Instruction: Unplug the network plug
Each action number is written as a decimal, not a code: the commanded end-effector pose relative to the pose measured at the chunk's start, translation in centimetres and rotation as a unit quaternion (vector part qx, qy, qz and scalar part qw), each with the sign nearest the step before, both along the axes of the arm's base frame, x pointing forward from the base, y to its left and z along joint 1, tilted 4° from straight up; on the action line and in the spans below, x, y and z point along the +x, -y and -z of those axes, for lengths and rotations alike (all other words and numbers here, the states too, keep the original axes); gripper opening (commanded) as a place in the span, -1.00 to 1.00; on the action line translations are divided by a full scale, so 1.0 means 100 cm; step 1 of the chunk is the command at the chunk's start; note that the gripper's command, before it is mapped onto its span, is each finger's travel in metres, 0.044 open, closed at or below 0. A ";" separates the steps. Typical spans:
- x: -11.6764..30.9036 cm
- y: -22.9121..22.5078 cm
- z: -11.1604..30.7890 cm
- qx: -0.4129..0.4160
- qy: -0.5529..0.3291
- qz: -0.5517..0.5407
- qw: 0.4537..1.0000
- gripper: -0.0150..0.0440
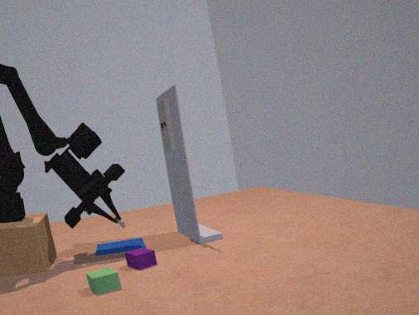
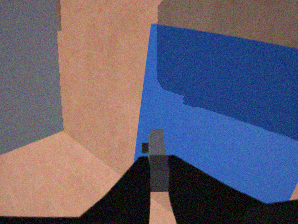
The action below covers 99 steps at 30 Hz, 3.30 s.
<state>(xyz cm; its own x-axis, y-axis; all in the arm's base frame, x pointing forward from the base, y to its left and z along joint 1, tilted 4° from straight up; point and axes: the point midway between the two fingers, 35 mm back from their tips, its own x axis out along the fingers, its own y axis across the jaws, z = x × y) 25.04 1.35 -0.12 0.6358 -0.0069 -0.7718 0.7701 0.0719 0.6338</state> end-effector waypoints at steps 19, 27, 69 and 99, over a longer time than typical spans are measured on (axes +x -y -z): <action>0.000 0.001 0.015 -0.001 -0.003 0.000 1.000 -0.49; 0.000 0.001 0.020 -0.001 -0.003 0.000 1.000 -0.49; -0.002 0.003 0.042 -0.001 -0.003 0.000 1.000 -0.49; -0.002 0.005 0.042 -0.002 -0.002 0.003 1.000 0.04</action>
<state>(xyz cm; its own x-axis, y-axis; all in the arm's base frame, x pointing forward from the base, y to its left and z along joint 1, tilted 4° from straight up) 24.92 0.87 -4.42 0.6330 -0.0121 -0.7740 0.7727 0.0705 0.6309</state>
